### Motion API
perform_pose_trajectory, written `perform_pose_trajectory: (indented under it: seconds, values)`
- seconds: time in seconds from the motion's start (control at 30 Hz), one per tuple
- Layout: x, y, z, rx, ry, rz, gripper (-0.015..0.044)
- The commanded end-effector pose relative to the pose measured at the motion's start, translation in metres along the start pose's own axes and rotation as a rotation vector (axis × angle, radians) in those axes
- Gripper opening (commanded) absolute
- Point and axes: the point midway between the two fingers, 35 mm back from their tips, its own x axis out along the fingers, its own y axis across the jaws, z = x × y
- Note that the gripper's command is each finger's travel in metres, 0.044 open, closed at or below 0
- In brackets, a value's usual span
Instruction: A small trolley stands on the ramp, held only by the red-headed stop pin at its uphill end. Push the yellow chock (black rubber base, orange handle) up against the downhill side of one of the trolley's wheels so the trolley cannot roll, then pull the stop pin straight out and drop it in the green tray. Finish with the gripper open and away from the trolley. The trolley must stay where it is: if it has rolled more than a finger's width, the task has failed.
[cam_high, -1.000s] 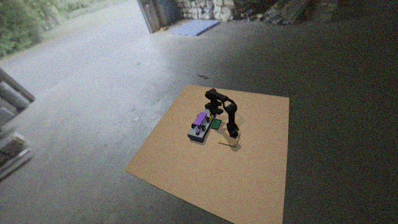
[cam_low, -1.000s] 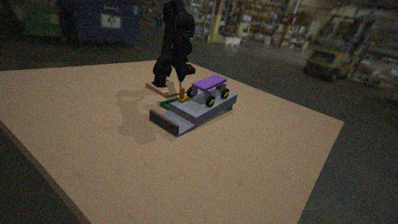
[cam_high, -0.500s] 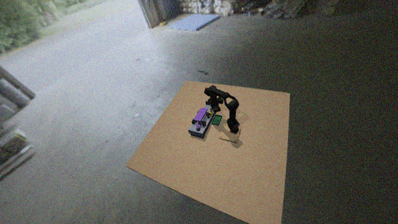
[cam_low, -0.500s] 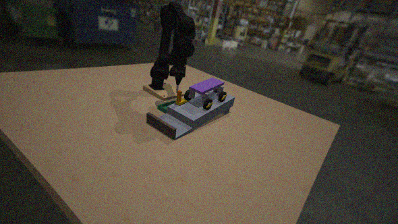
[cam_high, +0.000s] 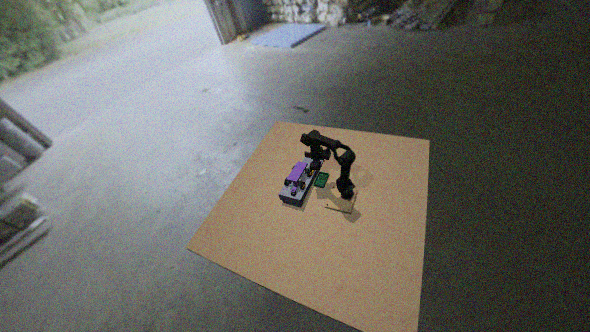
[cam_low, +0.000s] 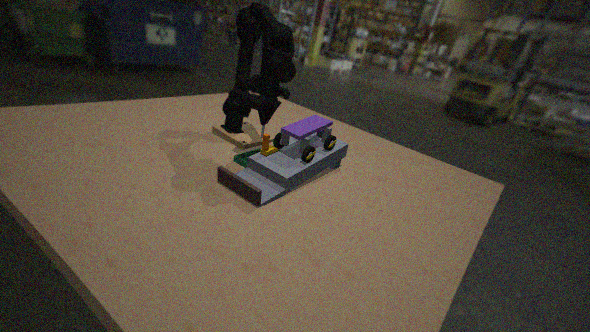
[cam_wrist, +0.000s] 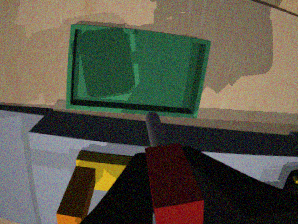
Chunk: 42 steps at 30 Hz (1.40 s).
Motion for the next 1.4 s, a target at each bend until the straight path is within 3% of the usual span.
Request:
perform_pose_trajectory:
  seconds: [0.0,0.83,1.07,1.37]
  values:
    - [-0.002,-0.001,0.000,0.120,0.000,0.029,0.0000]
    - [0.021,-0.003,0.013,0.240,-0.008,0.078,0.0000]
    - [0.039,0.003,0.014,0.239,-0.019,0.195,0.0000]
    - [0.066,0.019,0.017,0.239,-0.019,0.225,0.0000]
